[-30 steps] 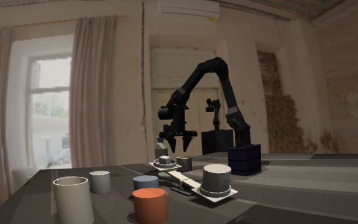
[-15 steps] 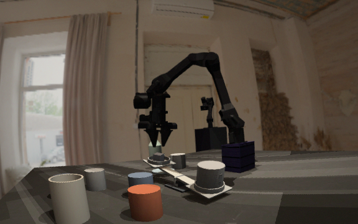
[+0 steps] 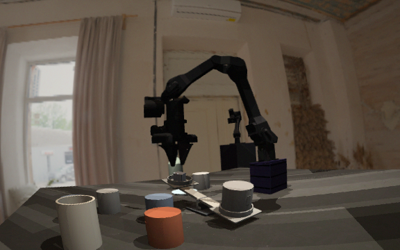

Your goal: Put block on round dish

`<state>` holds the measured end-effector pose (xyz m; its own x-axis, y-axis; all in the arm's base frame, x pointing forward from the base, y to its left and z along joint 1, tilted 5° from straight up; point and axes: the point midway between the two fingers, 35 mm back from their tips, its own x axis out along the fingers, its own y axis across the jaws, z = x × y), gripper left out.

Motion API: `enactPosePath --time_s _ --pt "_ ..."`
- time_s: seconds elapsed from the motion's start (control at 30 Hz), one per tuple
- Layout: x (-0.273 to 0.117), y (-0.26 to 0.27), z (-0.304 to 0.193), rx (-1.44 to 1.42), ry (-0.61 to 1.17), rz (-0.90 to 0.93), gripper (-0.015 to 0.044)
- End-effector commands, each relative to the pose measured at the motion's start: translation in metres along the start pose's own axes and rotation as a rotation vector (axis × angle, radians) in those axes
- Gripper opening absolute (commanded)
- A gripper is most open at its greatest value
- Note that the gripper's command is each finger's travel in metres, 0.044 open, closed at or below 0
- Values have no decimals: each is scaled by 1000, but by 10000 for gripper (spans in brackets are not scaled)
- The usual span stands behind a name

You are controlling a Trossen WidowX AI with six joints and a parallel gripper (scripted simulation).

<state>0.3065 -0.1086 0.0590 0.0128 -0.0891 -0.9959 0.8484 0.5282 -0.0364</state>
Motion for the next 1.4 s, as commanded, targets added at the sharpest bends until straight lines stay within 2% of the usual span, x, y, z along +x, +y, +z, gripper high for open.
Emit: enactPosePath --time_s 0.0,0.83,0.97,1.2,1.33,1.37 --pt "8 -2 -1 3 6 -12 260" --pt "44 -2 -2 3 6 -12 260" --pt "44 -2 -2 3 6 -12 155" --pt "44 -2 -2 3 6 -12 108" --pt "35 -1 -1 3 6 -12 3" --pt "28 0 0 3 6 -12 0"
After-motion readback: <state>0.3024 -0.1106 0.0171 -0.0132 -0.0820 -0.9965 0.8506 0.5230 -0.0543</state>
